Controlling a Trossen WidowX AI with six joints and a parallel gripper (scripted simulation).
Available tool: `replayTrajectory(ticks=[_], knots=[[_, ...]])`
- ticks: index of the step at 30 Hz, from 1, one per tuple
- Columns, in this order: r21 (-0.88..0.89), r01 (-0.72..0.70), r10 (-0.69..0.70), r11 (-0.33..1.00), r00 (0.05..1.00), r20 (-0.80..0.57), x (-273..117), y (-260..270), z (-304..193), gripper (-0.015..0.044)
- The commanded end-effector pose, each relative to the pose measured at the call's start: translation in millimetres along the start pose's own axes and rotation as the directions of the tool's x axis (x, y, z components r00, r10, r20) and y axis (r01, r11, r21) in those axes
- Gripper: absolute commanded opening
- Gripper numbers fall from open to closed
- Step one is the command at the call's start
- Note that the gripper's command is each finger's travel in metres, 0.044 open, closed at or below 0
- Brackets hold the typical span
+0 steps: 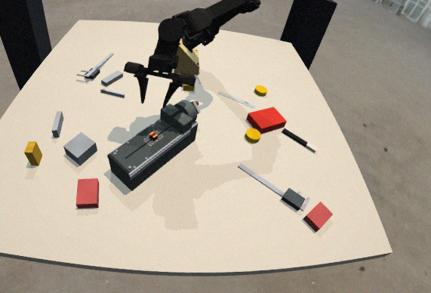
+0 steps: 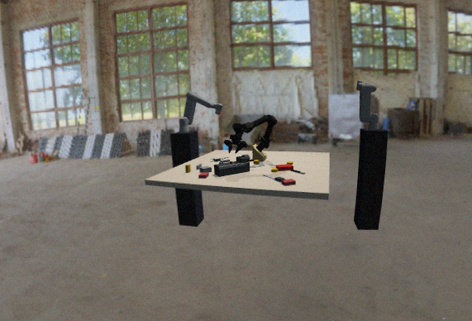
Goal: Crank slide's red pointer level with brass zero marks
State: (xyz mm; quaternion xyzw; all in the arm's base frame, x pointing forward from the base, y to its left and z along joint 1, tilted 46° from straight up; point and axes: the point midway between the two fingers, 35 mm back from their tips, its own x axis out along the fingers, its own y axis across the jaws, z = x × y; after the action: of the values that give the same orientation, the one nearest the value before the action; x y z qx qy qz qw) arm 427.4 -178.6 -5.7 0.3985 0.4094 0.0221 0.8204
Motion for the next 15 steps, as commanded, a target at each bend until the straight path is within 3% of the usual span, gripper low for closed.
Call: replayTrajectory(ticks=[1,4,5,15], knots=[[0.0,0.001,-0.001,1.0,1.0,0.0,0.0,-0.2,0.0,0.0368],[0.0,0.001,-0.001,1.0,1.0,0.0,0.0,-0.2,0.0,0.044],[0.0,0.001,-0.001,1.0,1.0,0.0,0.0,-0.2,0.0,0.044],[0.0,0.001,-0.001,1.0,1.0,0.0,0.0,-0.2,0.0,0.0177]])
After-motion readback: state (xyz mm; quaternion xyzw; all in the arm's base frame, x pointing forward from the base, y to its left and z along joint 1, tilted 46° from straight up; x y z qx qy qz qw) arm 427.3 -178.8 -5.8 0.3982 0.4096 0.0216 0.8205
